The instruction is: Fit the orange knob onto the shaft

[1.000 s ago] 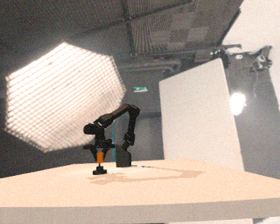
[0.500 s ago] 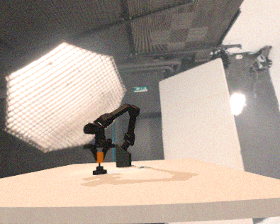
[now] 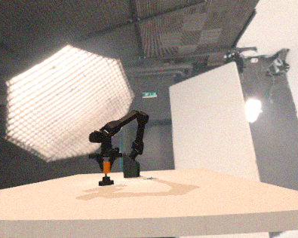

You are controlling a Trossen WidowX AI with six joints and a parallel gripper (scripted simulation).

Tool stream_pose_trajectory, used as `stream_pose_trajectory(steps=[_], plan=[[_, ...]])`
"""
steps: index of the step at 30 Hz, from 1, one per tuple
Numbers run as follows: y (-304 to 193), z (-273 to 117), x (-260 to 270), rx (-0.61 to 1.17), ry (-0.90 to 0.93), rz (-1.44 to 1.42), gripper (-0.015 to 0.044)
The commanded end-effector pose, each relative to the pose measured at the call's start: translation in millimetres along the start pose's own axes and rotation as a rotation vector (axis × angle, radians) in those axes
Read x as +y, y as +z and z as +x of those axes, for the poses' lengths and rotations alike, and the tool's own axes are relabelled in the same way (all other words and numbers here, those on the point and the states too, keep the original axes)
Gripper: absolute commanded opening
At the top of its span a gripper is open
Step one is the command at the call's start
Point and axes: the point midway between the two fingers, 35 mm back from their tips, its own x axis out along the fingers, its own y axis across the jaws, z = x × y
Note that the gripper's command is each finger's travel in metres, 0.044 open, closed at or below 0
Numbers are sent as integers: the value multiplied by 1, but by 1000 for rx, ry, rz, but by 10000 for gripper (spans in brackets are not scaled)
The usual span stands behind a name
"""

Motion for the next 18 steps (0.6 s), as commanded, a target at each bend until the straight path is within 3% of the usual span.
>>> stream_pose_trajectory(steps=[1, 10, 18], plan=[[-2, 1, 1, -2, 1, 3, 0], [-3, -4, 2, -1, 1, -6, 0], [-2, -4, 2, -2, 0, -206, 0]])
